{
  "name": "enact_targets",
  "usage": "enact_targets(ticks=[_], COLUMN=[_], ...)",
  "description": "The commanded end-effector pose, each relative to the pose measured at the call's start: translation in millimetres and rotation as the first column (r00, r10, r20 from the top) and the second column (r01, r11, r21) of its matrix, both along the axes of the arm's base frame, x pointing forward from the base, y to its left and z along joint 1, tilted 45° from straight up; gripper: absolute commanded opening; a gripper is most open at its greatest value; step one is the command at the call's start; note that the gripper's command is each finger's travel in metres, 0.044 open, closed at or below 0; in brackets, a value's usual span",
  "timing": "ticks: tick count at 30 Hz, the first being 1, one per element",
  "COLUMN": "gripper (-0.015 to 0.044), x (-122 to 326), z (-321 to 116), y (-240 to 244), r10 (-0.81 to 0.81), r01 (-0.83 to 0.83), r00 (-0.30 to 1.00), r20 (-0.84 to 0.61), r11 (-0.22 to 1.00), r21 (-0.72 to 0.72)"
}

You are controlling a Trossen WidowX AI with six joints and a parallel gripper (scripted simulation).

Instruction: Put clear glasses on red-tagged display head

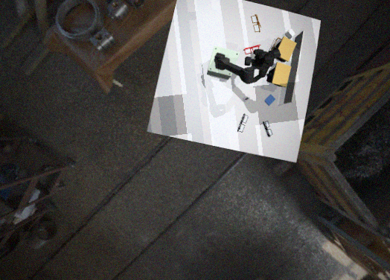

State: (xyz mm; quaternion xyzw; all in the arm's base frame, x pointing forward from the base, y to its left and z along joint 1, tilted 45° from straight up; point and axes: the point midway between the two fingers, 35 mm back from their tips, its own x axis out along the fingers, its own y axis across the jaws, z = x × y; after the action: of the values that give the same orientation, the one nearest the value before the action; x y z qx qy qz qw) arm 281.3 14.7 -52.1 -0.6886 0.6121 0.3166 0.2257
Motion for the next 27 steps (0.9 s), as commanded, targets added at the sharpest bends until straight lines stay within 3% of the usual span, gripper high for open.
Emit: enact_targets(ticks=[1, 8, 27], gripper=[0.0, 0.0, 0.0], x=[-0.6, 0.5, 2.0], z=[12.7, 19.3, 92.7], y=[12.6, 7.5, -66.3], r10=[-0.004, -0.003, 0.001], r01=[0.004, 0.003, -0.001], r00=[1.0, 1.0, 1.0], r20=[0.013, 0.012, 0.011], r11=[1.0, 1.0, 1.0], r21=[0.005, 0.009, 0.025])
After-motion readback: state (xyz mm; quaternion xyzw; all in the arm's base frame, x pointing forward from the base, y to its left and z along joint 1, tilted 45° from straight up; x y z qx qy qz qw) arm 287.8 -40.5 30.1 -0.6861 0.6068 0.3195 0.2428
